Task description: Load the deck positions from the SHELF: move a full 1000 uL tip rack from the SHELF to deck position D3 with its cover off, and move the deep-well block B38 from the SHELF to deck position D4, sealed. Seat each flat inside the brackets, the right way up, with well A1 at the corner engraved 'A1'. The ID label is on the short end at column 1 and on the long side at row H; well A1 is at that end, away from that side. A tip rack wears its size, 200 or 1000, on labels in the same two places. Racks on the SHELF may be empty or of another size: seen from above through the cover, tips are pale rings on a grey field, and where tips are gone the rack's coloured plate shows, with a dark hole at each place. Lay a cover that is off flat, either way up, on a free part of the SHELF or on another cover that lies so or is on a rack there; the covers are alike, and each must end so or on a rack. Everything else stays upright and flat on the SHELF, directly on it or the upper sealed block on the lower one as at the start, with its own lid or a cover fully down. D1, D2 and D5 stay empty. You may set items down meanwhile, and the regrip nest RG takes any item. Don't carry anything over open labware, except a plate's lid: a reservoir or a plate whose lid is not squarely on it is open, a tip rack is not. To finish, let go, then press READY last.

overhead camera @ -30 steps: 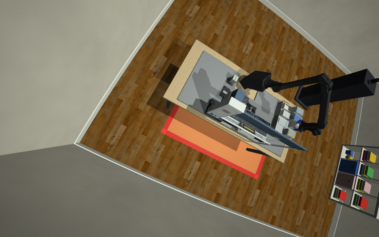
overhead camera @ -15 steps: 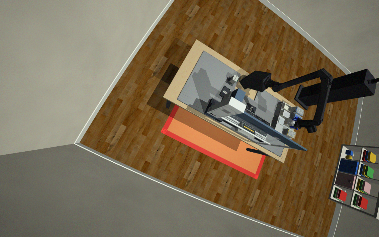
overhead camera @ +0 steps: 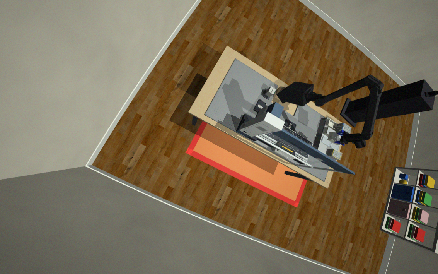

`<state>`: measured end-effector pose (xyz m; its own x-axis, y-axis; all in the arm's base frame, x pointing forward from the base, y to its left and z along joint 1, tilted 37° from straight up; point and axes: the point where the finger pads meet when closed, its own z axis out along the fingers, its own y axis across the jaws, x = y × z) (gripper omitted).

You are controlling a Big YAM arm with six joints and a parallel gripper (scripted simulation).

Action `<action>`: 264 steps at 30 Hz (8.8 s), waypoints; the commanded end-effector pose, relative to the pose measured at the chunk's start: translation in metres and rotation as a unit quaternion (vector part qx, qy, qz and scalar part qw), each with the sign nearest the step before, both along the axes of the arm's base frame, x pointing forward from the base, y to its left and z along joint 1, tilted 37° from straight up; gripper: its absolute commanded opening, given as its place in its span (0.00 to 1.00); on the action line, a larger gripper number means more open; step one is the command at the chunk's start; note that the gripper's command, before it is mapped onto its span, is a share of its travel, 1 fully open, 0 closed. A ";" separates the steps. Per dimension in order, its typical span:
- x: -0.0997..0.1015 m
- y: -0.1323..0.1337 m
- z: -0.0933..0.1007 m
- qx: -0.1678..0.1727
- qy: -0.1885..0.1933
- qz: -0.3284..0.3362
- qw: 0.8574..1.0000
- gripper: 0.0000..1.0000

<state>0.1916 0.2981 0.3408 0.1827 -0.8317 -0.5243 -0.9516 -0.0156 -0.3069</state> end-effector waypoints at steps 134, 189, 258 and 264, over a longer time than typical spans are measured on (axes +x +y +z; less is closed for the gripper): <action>-0.011 -0.086 -0.053 0.188 0.403 -0.573 0.689 0.00; 0.023 -0.289 -0.194 0.182 0.400 -0.577 0.688 0.00; 0.201 -0.379 -0.191 0.184 0.390 -0.578 0.693 0.00; 0.201 -0.378 -0.191 0.184 0.390 -0.578 0.693 0.00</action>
